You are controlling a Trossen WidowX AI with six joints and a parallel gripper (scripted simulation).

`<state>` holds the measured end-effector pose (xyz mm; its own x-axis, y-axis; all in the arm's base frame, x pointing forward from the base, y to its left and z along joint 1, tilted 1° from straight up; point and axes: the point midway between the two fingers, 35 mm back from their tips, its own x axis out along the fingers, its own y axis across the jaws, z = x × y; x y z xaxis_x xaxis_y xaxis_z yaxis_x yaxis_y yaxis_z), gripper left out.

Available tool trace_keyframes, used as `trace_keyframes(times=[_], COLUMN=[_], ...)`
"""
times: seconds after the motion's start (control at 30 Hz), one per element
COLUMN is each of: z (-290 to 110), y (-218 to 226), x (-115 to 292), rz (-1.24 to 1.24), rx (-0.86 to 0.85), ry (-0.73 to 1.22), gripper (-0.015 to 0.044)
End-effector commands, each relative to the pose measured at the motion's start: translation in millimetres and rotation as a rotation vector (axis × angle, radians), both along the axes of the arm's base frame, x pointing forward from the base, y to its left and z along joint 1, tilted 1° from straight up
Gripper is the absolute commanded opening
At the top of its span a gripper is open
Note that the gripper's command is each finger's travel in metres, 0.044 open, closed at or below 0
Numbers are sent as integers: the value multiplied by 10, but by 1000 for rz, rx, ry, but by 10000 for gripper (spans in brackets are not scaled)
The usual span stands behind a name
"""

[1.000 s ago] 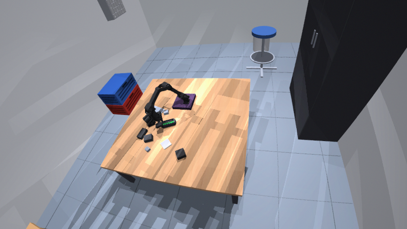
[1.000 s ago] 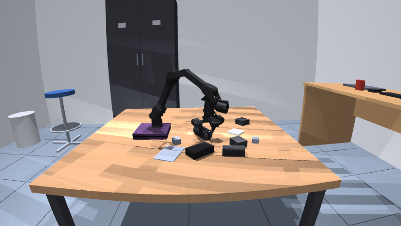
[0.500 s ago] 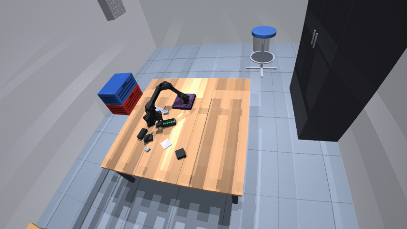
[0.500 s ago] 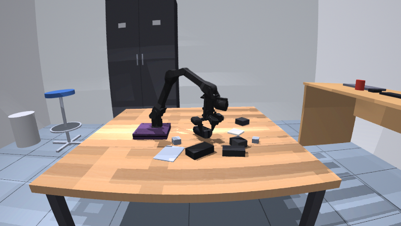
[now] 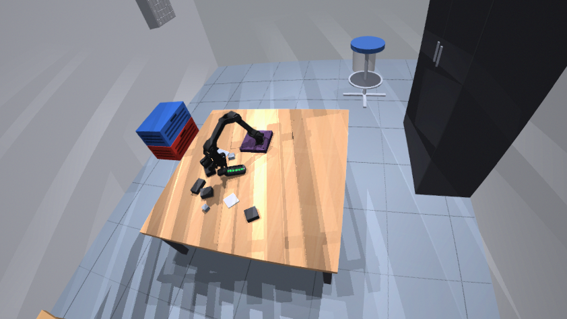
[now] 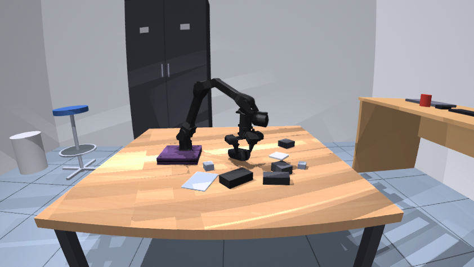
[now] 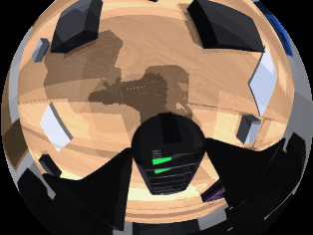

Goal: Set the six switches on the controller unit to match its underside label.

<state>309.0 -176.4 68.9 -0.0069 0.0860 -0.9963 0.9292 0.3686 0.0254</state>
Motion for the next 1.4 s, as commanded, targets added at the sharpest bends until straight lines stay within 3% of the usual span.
trace_keyframes(times=[0.0,1.37], z=[44,285], y=[42,262], x=[-19,-111], rz=[-1,-3], rx=[-8,-88], ry=[-4,-36], gripper=[336,336])
